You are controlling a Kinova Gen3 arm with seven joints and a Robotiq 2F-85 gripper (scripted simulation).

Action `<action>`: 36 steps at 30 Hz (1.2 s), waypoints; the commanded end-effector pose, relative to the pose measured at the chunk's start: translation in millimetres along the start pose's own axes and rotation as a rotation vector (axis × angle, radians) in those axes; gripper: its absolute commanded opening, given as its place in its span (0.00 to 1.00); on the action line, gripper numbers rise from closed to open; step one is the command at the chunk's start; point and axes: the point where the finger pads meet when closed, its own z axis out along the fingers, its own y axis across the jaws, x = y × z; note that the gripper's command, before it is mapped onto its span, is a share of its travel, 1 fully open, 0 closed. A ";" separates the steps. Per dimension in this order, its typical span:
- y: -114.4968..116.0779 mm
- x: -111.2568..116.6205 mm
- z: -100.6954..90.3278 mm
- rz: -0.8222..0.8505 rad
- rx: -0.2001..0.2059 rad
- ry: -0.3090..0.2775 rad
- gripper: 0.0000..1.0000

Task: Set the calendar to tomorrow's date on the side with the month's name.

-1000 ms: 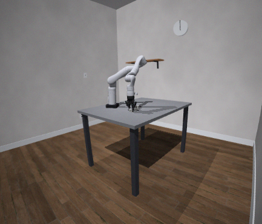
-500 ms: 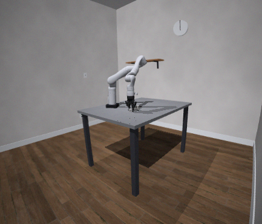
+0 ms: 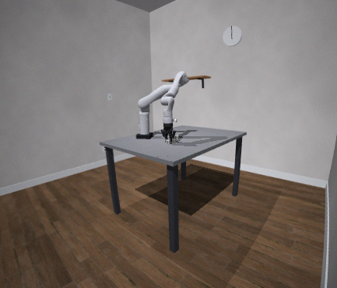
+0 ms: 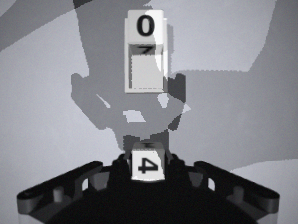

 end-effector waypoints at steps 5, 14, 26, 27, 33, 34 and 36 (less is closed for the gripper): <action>0.3 0.0 -4.1 0.000 -0.001 0.000 0.28; 0.3 0.0 -37.4 0.000 -0.001 0.000 0.28; 0.2 0.0 -87.1 0.000 -0.001 0.000 0.28; 0.2 0.0 -90.4 0.000 -0.001 0.000 0.28; 0.2 0.0 -99.5 0.000 -0.001 0.000 0.28; 0.2 0.0 -99.5 0.000 -0.001 0.000 0.28; 0.2 0.0 -100.1 0.000 -0.001 0.000 0.28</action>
